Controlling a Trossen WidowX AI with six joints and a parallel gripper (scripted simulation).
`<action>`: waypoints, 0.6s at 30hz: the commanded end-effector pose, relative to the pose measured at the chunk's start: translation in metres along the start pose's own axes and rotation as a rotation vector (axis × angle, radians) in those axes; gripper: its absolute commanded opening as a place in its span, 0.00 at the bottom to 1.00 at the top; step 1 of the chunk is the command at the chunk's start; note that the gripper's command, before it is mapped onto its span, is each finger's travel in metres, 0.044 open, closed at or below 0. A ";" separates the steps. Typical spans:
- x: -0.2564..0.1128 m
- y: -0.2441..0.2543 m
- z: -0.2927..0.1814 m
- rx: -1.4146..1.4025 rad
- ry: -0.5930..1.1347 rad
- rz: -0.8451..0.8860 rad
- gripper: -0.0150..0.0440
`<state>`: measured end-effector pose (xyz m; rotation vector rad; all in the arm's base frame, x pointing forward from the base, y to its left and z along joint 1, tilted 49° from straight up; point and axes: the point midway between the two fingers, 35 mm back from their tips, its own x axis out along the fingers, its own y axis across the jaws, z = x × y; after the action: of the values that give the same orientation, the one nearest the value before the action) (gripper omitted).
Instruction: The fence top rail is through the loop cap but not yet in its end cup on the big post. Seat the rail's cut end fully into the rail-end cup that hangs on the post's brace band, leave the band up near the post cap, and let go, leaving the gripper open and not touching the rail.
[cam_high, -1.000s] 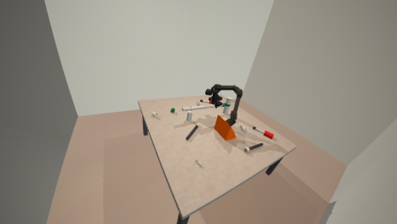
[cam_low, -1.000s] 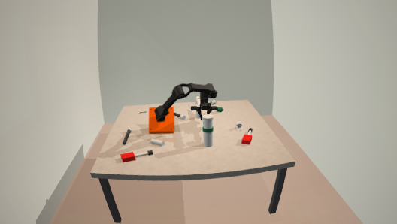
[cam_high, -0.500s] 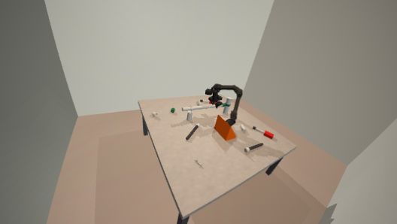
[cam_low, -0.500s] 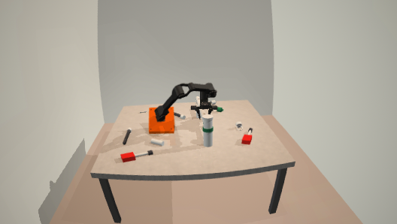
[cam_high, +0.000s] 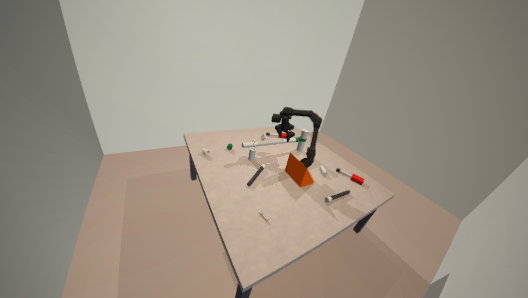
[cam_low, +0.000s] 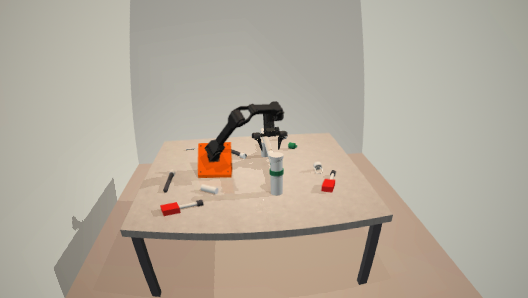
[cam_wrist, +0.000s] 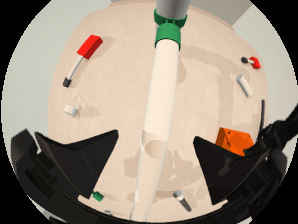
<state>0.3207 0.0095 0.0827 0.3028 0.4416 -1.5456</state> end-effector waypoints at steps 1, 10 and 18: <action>-0.015 -0.001 0.000 -0.001 0.022 0.035 1.00; -0.039 -0.004 0.000 -0.009 0.057 0.092 1.00; -0.039 -0.004 0.000 -0.009 0.057 0.092 1.00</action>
<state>0.3188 0.0440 0.1000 0.3567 0.4666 -1.4475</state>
